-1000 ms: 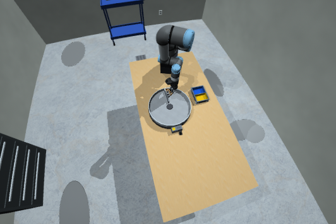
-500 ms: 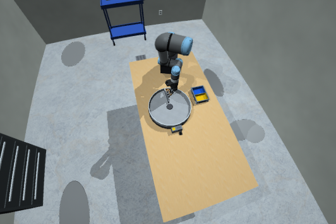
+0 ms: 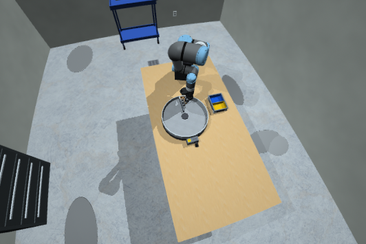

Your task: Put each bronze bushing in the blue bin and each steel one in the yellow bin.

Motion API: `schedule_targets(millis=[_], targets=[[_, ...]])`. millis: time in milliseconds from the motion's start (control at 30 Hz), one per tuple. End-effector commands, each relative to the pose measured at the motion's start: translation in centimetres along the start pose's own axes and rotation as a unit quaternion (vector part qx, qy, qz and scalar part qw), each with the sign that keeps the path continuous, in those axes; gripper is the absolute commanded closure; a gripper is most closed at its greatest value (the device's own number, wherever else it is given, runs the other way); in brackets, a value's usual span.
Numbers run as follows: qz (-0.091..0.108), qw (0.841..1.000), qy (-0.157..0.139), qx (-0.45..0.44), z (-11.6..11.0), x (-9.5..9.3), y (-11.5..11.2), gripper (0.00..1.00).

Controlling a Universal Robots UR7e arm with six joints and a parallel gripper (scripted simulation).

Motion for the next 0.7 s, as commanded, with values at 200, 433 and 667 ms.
schedule_targets(millis=[200,433,667], targets=[[0.0,1.0,0.0,0.0,0.0,-0.7,0.0,0.6],[0.0,1.0,0.0,0.0,0.0,-1.2,0.0,0.6],[0.0,1.0,0.0,0.0,0.0,-1.7,0.0,0.6]])
Point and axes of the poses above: the point where the finger pads meet when closed, its own x axis back along the fingers, its own y axis across the jaws, z = x × y, the point moved 4 cm from there along x, back along the fingers, and after that the axes turned 4 degrees about x, right-handed, at the moved point
